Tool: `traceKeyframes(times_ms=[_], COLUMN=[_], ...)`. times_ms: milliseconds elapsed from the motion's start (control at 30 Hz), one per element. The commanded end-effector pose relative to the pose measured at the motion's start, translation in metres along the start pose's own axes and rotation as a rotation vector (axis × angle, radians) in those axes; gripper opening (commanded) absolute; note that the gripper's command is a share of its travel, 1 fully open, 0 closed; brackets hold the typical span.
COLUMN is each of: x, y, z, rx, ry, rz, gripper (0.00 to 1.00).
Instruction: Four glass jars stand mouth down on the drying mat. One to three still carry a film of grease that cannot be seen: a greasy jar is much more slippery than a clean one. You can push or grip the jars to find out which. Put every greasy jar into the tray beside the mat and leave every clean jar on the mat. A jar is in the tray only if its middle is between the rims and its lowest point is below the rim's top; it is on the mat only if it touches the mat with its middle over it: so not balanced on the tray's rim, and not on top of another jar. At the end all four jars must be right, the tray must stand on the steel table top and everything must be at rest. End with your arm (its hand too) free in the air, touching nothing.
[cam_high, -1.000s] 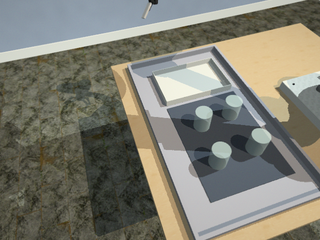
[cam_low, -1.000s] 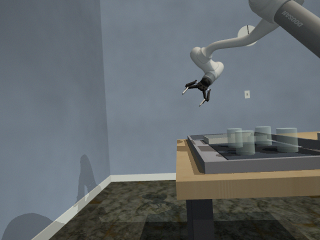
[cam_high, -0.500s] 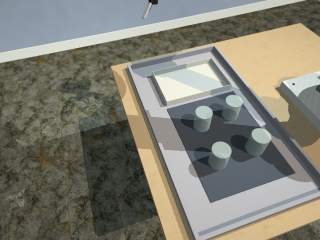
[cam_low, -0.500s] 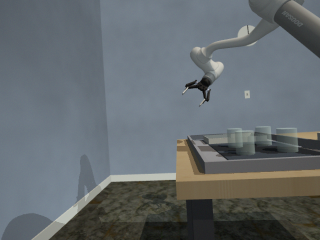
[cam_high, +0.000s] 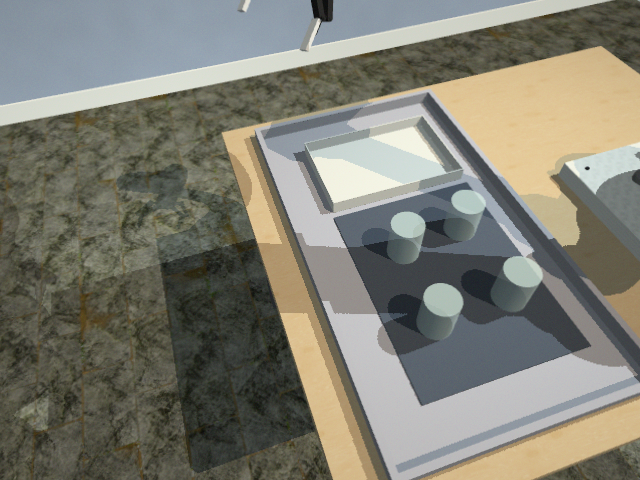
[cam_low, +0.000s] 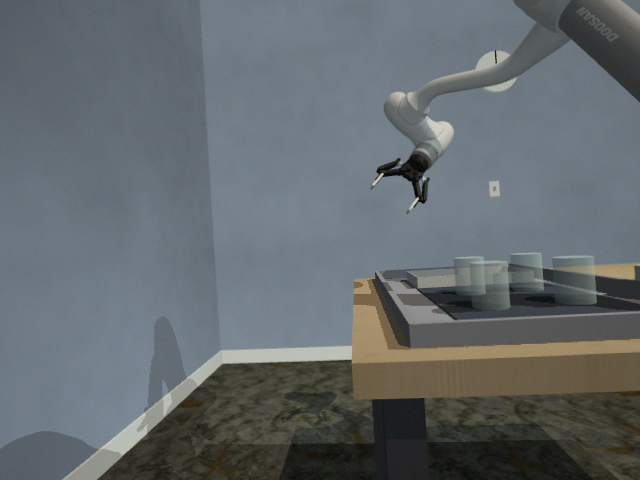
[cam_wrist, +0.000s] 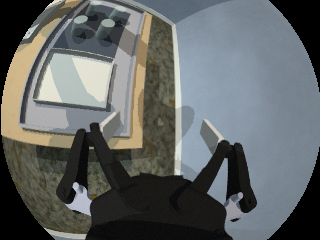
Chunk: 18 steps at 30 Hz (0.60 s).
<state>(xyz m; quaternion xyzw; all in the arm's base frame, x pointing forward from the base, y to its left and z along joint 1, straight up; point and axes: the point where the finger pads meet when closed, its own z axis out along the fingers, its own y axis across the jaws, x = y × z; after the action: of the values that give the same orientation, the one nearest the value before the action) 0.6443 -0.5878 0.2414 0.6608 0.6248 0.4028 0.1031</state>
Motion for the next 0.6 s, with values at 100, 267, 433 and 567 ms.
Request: traceKeyframes(times_ms=[100, 267, 433, 567], x=[0.035, 0.052, 0.08, 0.103], y=[-0.017, -0.026, -0.04, -0.051], z=[0.012, 0.018, 0.028, 0.036], rx=[0.013, 0.02, 0.031, 0.04], ry=[0.022, 0.032, 0.05, 0.065], rz=[-0.023, -0.034, -0.053, -0.068], gripper=[1.0, 1.0, 1.0, 1.0])
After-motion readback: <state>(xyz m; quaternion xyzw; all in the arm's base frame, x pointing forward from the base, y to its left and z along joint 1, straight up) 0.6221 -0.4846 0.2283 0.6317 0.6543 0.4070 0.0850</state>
